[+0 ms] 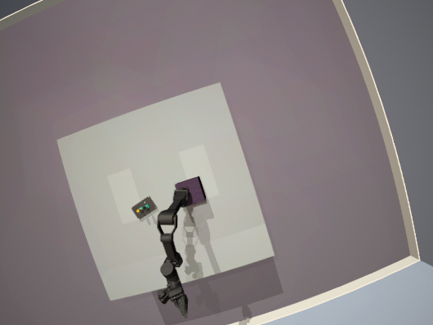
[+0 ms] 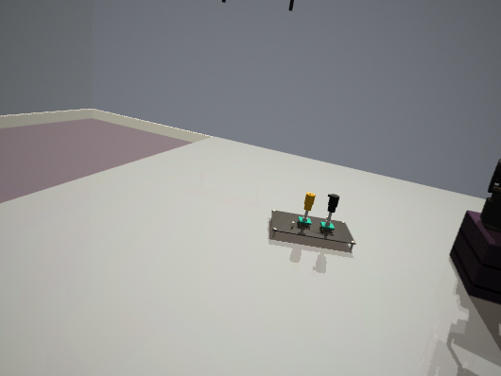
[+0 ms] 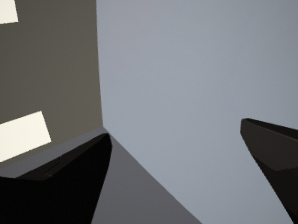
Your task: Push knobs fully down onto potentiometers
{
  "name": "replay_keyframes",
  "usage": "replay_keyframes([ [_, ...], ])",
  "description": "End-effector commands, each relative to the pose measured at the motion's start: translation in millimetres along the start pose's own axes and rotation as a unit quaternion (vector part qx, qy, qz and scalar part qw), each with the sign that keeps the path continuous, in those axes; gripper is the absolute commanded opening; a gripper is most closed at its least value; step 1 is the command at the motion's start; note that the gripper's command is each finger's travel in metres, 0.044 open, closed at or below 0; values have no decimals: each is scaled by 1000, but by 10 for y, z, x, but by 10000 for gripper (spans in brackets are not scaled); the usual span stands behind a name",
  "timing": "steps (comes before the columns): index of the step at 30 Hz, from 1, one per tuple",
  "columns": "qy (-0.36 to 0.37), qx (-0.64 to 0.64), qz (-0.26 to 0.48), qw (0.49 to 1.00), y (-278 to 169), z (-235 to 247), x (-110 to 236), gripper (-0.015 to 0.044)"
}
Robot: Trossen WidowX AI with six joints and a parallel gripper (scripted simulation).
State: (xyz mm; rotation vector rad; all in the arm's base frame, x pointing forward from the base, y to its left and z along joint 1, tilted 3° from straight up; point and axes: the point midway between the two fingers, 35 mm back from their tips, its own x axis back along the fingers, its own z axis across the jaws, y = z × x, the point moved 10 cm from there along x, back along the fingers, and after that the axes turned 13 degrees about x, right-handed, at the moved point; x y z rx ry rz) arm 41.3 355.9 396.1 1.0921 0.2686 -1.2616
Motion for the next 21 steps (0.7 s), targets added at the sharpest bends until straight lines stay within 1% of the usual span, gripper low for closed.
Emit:
replay_keyframes([
  [1, -1, 0, -1, 1000, 7, -3, 4, 374],
  [9, -61, 8, -37, 997, 268, -151, 172, 164],
  [15, -154, 51, -50, 986, 475, -370, 345, 6],
  [21, -247, 89, -58, 963, 692, -561, 576, 0],
])
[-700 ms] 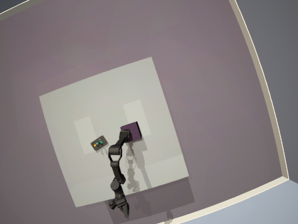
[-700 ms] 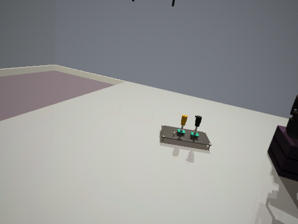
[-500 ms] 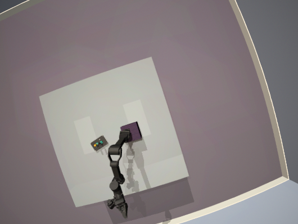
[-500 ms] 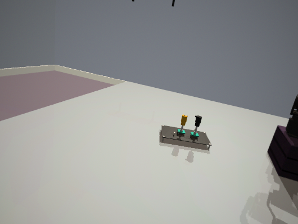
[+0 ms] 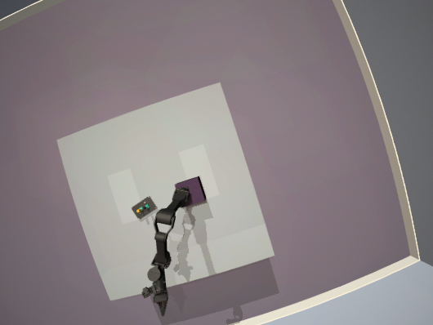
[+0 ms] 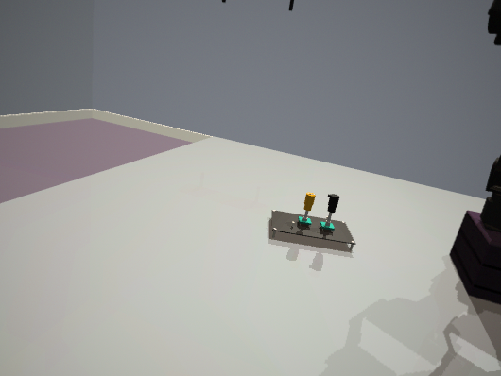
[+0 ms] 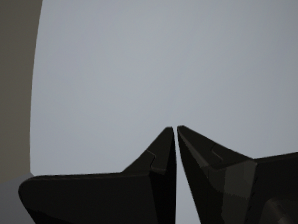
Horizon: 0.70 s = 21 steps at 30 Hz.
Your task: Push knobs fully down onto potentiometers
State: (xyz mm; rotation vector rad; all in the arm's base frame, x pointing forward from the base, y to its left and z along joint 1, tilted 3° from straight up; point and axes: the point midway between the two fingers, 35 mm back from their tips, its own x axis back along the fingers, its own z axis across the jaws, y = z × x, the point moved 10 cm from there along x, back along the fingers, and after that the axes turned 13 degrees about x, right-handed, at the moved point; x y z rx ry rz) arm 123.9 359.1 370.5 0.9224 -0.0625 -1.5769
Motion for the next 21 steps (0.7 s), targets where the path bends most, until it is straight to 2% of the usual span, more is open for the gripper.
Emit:
replay_keyframes([
  [1, -65, 31, -9, 997, 147, -194, 93, 0],
  [11, -224, 91, -11, 970, 488, -631, 422, 0],
  [21, -383, 119, 12, 916, 776, -1008, 900, 0],
])
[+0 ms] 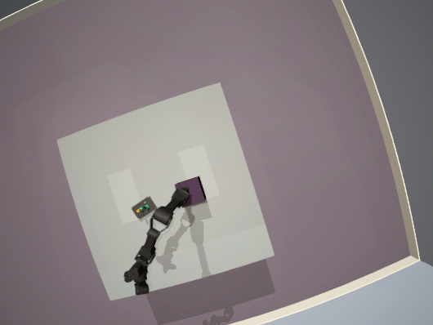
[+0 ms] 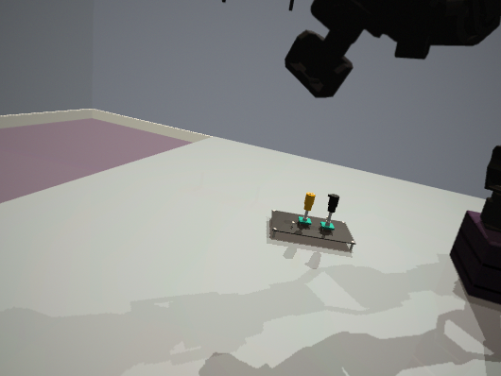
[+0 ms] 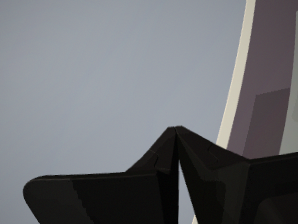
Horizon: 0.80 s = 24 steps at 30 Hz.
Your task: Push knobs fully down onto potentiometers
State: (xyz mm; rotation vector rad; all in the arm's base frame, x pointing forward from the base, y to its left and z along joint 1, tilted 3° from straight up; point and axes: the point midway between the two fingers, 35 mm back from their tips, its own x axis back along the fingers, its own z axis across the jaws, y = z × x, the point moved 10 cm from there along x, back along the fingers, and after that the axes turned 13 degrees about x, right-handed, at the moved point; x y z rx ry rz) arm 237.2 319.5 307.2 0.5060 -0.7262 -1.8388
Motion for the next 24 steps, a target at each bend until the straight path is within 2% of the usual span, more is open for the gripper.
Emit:
replay_keyframes([
  [1, -68, 21, 12, 997, 68, -255, 78, 0],
  [12, -235, 71, 73, 967, 208, -871, 403, 0],
  [24, -388, 97, 184, 898, 286, -1417, 963, 0],
])
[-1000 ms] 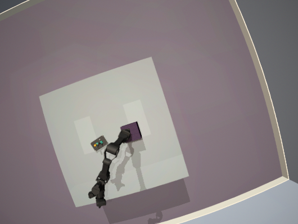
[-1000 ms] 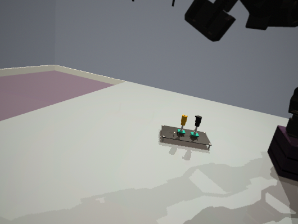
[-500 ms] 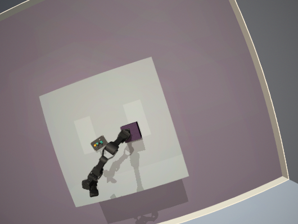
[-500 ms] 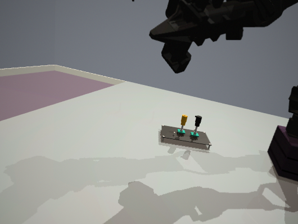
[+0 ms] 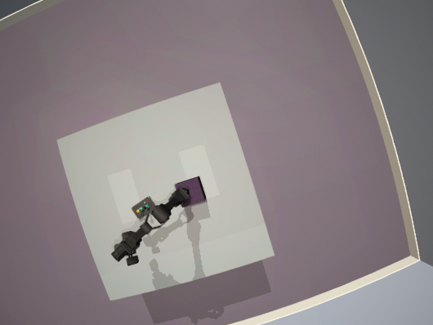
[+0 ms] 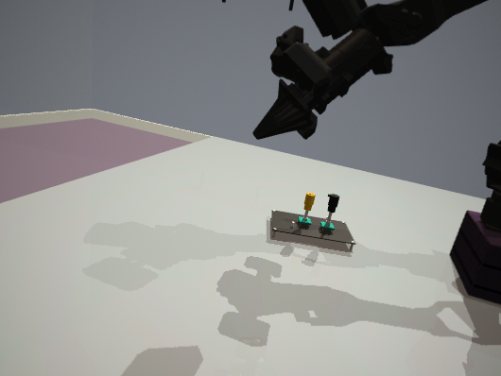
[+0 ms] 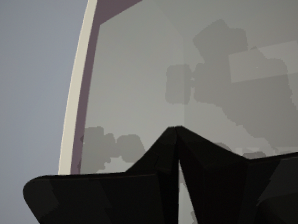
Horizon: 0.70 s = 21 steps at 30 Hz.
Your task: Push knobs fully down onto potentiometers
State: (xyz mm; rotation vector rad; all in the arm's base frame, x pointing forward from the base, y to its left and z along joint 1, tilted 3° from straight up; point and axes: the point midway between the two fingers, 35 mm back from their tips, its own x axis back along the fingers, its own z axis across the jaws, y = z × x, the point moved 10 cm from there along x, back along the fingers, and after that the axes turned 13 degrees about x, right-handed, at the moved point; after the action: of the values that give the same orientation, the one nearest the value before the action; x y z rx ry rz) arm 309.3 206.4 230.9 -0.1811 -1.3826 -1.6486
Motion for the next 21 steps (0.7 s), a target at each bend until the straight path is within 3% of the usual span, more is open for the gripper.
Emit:
replay_keyframes([
  [1, -51, 17, 46, 997, -65, -260, 53, 0],
  [11, -138, 44, 184, 972, -289, -823, 281, 0],
  [21, -169, 58, 337, 924, -550, -1246, 634, 0],
])
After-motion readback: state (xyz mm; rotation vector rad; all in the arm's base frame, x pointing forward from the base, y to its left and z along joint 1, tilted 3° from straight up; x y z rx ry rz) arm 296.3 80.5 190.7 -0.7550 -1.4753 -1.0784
